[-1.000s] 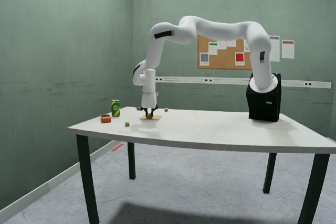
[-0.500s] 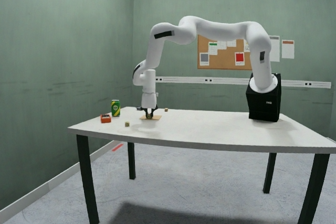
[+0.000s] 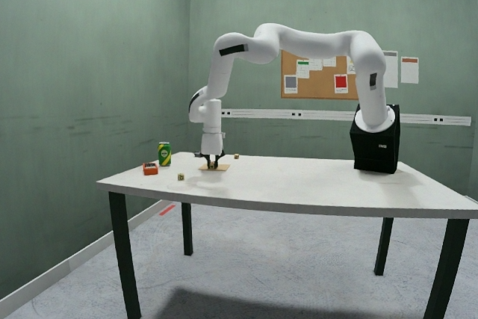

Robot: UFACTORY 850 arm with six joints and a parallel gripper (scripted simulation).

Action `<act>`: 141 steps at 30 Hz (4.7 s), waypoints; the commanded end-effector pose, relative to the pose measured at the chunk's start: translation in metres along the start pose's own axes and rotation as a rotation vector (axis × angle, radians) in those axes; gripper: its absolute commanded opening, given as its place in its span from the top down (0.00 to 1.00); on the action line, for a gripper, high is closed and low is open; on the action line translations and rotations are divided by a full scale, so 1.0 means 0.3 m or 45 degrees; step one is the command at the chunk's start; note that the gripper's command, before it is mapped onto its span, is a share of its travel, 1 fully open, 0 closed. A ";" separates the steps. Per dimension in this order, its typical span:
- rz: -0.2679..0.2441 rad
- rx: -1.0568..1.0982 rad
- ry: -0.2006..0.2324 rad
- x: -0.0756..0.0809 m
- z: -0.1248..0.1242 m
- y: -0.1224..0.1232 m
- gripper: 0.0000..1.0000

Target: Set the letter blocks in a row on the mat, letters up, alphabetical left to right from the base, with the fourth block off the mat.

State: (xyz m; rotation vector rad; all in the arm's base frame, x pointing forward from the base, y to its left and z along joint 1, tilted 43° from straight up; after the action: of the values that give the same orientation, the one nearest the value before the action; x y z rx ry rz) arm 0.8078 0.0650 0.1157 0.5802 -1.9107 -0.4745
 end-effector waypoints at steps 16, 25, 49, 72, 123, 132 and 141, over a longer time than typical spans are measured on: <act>0.001 0.001 -0.003 0.003 -0.004 0.000 0.77; 0.001 0.001 -0.003 0.003 -0.004 0.000 0.77; 0.001 0.001 -0.003 0.003 -0.004 0.000 0.57; 0.001 0.001 -0.003 0.147 -0.004 0.000 0.57; 0.000 -0.443 -0.003 0.282 -0.049 -0.124 0.00; 0.000 -0.548 -0.003 0.278 -0.057 -0.154 0.57; 0.000 -0.548 -0.003 0.278 -0.057 -0.154 0.57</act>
State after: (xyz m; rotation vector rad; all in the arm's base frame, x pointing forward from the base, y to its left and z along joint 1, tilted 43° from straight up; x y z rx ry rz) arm 0.8024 -0.0216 0.1558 0.2961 -1.7362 -0.8575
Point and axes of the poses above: the point where the finger pads meet when closed, its own x axis back along the fingers, its own z axis across the jaws, y = z × x, the point moved 1 cm from there along x, back along the fingers, and after that the axes turned 5 degrees about x, right-handed, at the moved point
